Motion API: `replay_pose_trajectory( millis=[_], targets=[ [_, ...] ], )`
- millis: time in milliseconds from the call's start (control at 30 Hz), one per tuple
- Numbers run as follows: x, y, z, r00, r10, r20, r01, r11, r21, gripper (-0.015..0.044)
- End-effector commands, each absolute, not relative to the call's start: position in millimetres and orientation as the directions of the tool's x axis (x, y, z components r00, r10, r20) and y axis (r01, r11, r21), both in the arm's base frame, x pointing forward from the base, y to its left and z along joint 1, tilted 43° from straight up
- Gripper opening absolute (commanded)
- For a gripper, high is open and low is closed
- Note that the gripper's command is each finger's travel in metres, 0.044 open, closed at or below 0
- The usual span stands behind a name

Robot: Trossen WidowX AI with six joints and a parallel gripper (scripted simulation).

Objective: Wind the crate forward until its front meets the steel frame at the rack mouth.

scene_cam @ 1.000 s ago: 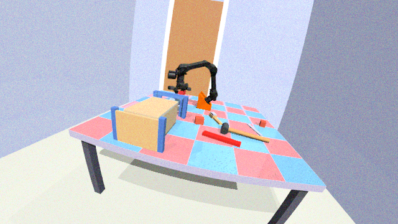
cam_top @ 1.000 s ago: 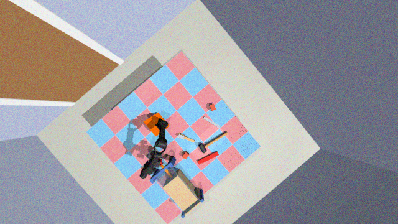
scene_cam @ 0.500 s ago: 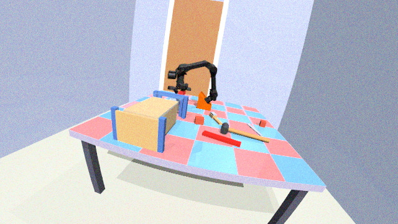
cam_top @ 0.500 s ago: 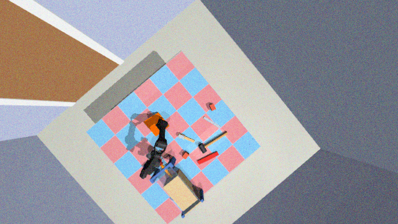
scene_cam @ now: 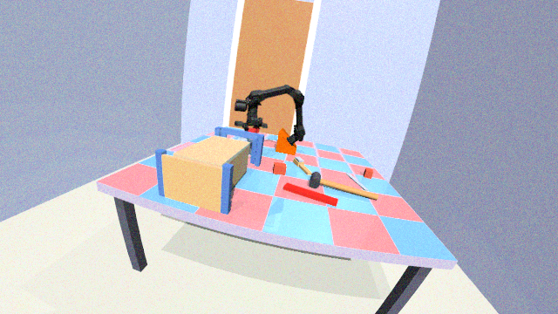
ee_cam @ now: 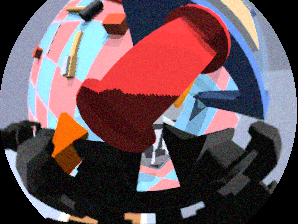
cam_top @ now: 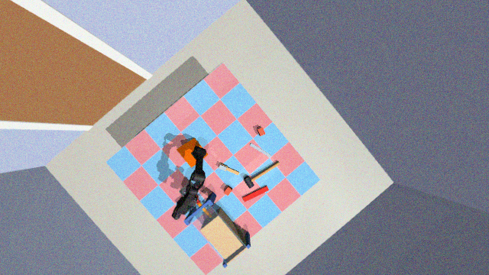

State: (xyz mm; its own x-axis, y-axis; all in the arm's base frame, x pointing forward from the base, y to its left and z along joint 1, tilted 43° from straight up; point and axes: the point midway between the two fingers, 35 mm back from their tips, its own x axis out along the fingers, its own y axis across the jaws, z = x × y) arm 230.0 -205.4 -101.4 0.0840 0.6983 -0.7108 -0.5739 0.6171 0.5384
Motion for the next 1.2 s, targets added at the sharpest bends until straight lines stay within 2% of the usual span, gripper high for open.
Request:
replay_pose_trajectory(
  millis=[0, 500, 1167],
  targets=[
    [230.0, -203.6, -104.2, 0.085, 0.698, -0.711, -0.568, 0.62, 0.541, 0.0],
    [228.6, -197.7, -108.3, 0.082, 0.701, -0.709, -0.603, 0.601, 0.524, 0.0],
    [229.9, -199.0, -111.6, 0.087, 0.695, -0.714, -0.529, 0.64, 0.558, 0.0]
  ],
)
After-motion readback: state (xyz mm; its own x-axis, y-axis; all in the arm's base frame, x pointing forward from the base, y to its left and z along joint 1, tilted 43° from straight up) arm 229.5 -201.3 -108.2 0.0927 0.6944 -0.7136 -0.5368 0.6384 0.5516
